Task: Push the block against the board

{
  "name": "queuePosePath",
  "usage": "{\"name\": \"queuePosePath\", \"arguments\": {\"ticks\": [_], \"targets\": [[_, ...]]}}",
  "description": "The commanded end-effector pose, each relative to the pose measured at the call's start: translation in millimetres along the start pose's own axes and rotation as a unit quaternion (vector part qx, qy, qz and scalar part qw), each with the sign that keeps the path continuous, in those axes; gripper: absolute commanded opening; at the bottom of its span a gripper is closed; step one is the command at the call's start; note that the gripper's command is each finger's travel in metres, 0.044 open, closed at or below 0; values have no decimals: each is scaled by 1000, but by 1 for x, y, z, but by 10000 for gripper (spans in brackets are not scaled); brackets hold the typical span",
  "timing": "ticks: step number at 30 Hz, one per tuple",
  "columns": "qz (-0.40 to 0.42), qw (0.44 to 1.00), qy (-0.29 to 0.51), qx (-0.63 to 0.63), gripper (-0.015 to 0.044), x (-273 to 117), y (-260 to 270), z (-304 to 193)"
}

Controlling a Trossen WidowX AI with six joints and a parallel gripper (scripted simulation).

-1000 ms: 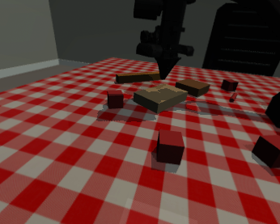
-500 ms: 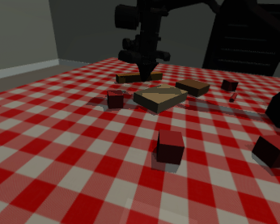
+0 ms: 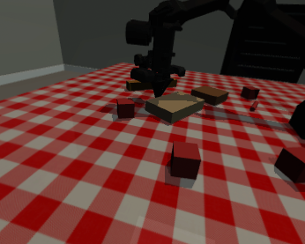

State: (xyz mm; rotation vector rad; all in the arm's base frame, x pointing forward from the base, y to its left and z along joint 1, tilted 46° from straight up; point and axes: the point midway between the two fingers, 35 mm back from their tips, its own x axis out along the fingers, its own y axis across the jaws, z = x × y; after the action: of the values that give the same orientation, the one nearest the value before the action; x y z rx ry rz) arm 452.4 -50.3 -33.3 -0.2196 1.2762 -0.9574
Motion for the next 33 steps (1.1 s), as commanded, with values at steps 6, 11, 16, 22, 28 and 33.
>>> {"name": "queuePosePath", "arguments": {"ticks": [6, 11, 16, 22, 28, 33], "targets": [[-5, 1000, 3, -4, 0, 4, -1, -12], [-5, 1000, 3, -4, 0, 4, -1, -17], [-5, 1000, 3, -4, 0, 4, -1, -22], [-5, 1000, 3, -4, 0, 4, -1, -28], [-5, 1000, 4, -4, 0, 4, -1, -35], [-5, 1000, 4, -4, 0, 4, -1, -33]]}}
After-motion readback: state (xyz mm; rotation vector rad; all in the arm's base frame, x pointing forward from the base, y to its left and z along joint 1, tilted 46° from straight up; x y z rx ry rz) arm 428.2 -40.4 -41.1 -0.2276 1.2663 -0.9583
